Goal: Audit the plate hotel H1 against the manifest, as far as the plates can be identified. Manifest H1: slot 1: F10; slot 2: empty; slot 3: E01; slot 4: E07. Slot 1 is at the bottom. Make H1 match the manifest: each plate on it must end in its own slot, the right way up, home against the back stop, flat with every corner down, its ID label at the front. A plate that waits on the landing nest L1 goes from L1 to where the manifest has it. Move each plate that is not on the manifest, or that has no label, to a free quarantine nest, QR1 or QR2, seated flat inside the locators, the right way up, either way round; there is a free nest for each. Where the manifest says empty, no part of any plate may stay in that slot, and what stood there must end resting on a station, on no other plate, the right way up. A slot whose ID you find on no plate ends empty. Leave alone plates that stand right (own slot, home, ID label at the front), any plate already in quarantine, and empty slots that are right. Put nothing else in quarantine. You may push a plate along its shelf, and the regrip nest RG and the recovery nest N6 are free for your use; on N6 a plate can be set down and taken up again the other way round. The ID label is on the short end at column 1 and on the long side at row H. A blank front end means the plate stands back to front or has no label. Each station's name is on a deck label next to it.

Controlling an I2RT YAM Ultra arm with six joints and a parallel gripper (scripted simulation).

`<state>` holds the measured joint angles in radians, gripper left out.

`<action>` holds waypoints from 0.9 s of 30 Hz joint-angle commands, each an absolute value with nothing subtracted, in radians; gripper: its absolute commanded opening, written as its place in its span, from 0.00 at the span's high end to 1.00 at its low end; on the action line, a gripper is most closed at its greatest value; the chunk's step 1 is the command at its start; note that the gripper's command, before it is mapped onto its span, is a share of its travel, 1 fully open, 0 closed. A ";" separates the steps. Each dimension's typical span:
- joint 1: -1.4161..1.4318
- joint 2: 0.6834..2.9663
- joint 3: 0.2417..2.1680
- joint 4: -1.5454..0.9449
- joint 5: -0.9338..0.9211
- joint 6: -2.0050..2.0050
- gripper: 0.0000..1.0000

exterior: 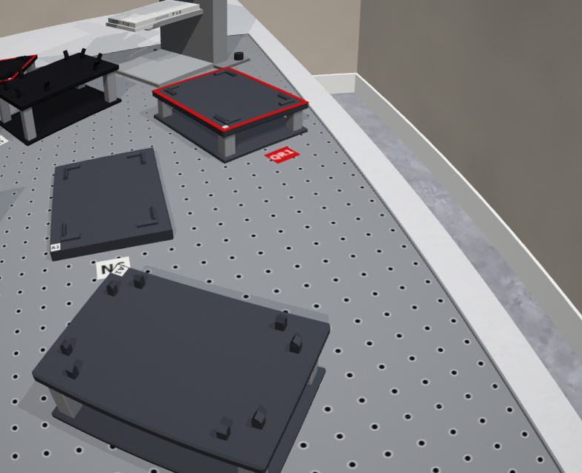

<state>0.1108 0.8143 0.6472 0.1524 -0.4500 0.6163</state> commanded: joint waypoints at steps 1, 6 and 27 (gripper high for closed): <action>0.110 0.813 0.653 0.157 -0.439 0.617 0.00; 0.110 0.813 0.653 0.157 -0.439 0.617 0.00; 0.092 0.695 0.586 0.106 -0.457 0.617 0.00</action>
